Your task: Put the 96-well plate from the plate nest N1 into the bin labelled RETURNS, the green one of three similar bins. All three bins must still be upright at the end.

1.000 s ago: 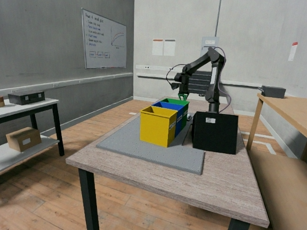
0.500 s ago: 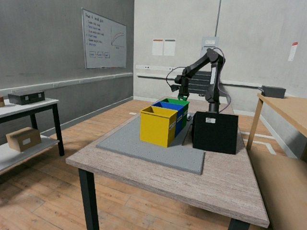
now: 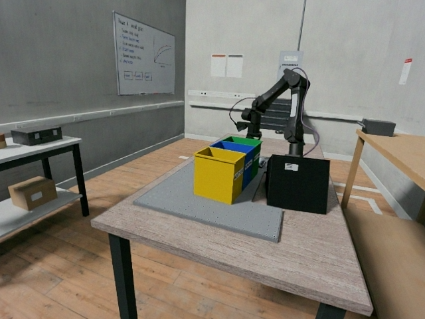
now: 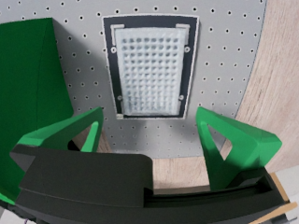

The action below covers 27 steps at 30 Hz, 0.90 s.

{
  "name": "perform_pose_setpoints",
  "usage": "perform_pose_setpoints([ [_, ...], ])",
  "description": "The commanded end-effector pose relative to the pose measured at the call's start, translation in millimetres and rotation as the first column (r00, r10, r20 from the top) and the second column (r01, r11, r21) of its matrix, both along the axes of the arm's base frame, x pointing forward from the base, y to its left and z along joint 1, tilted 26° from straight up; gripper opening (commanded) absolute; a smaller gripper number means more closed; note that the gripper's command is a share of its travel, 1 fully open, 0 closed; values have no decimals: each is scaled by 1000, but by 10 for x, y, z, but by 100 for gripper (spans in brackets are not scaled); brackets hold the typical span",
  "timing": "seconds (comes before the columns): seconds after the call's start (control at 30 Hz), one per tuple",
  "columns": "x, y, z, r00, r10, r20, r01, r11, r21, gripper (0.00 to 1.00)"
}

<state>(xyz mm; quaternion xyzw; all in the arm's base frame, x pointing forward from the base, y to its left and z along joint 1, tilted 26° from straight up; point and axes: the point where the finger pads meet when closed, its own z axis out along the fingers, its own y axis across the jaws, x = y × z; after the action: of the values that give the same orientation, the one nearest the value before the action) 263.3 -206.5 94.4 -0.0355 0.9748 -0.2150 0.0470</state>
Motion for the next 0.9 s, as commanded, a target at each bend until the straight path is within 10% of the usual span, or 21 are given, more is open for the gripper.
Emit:
perform_pose_setpoints([
  [0.0, 98, -32, -40, 1000, 19, 22, -18, 1000, -1, 100],
  [0.87, 108, -182, -441, 1000, 19, -2, -19, 1000, 13, 100],
])
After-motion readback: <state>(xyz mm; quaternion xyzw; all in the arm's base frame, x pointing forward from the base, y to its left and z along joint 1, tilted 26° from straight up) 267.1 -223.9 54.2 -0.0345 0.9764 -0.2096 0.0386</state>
